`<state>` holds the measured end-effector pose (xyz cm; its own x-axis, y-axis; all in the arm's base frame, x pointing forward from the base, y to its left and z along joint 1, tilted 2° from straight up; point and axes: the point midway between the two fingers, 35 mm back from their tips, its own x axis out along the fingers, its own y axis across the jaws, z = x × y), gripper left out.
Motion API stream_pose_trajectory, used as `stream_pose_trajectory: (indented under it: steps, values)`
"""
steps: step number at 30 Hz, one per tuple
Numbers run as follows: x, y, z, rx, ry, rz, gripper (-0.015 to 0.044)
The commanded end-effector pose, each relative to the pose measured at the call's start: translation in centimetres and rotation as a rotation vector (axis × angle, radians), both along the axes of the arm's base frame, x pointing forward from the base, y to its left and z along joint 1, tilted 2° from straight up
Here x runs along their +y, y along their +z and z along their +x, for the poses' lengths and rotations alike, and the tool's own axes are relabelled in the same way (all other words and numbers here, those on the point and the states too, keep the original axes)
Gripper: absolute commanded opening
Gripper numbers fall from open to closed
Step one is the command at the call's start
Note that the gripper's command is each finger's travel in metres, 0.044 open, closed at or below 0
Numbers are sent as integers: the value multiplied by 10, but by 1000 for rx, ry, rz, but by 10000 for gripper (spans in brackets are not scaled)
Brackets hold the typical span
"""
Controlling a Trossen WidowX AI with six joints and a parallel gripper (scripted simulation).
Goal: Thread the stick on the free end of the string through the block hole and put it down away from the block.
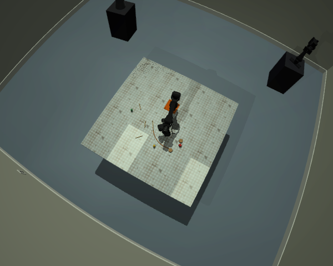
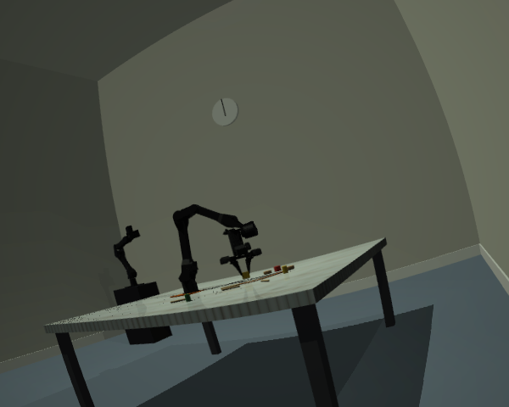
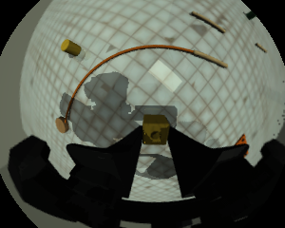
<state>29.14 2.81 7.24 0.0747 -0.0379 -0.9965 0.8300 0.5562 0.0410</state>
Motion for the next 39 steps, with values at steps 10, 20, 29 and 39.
stream_pose_trajectory:
  steps: [10, 20, 29, 39]
  values:
    - [12, -4, -8, -128, -10, -192, 0]
    - [20, -9, -14, -222, -18, -335, 0]
    - [28, -14, -19, -307, -26, -466, 0]
    - [32, -18, -23, -364, -37, -566, 0]
